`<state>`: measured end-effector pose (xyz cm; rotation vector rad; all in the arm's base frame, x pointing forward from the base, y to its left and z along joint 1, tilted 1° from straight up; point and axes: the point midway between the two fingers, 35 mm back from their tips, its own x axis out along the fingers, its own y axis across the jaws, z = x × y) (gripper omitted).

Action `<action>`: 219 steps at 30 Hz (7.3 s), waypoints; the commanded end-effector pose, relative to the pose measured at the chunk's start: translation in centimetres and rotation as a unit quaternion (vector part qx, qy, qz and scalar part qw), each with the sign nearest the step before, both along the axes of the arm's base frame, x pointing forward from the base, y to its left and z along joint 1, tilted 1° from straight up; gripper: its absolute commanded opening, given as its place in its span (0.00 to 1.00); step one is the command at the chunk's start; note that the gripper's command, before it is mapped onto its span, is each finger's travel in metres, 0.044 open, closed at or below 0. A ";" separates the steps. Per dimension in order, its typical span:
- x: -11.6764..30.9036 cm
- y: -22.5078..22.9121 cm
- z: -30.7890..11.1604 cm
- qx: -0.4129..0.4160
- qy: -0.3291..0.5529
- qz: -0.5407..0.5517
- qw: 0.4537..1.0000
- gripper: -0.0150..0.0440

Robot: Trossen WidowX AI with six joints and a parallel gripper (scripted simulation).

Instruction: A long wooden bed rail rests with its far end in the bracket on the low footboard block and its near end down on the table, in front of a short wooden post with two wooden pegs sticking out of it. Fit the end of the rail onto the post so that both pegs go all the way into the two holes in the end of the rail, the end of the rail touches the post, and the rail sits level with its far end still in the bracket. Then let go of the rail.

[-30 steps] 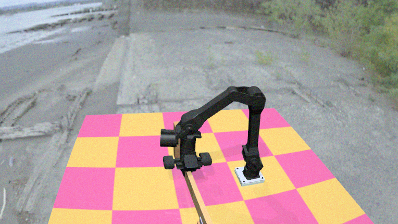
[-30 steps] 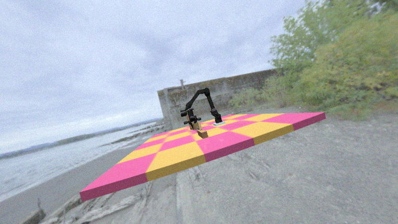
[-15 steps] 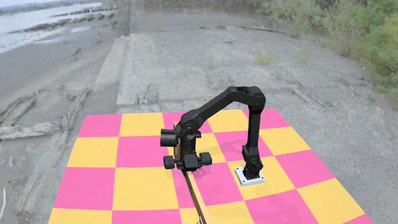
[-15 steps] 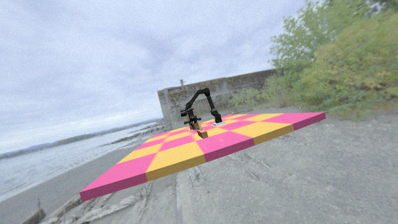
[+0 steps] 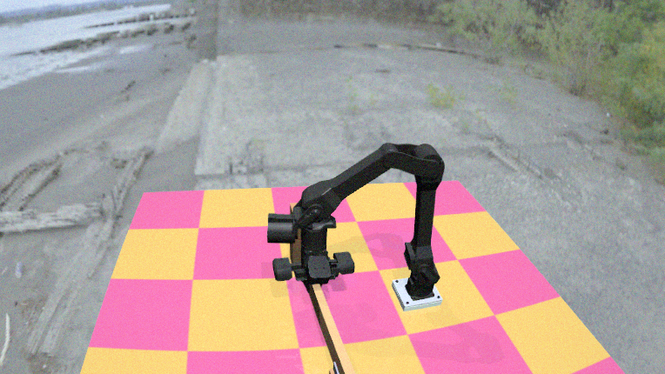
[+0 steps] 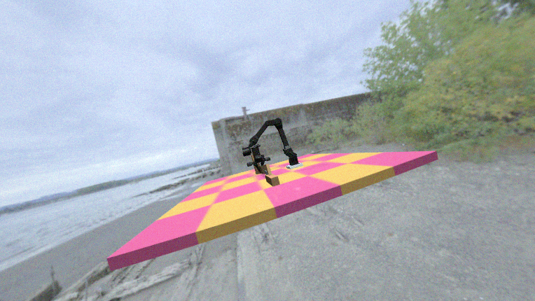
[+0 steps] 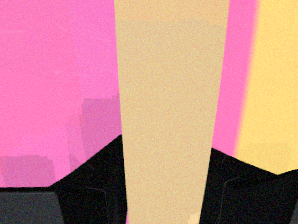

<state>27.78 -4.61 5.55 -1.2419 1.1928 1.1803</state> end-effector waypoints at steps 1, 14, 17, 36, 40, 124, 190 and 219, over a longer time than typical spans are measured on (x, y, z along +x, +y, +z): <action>0.3 0.1 0.6 0.004 -0.005 0.002 1.000 0.25; 0.4 0.1 1.2 0.004 -0.006 0.002 1.000 0.25; 0.5 0.1 1.4 0.004 -0.006 0.002 1.000 0.25; 0.5 0.1 2.3 0.004 -0.006 0.002 1.000 0.25; 0.4 0.1 2.5 0.004 -0.006 0.002 1.000 0.25; 0.1 0.1 3.1 0.004 -0.005 0.002 1.000 0.25; 0.1 0.0 3.0 0.004 -0.005 0.002 1.000 0.25; 0.1 -0.8 2.9 0.004 -0.005 0.002 1.000 0.25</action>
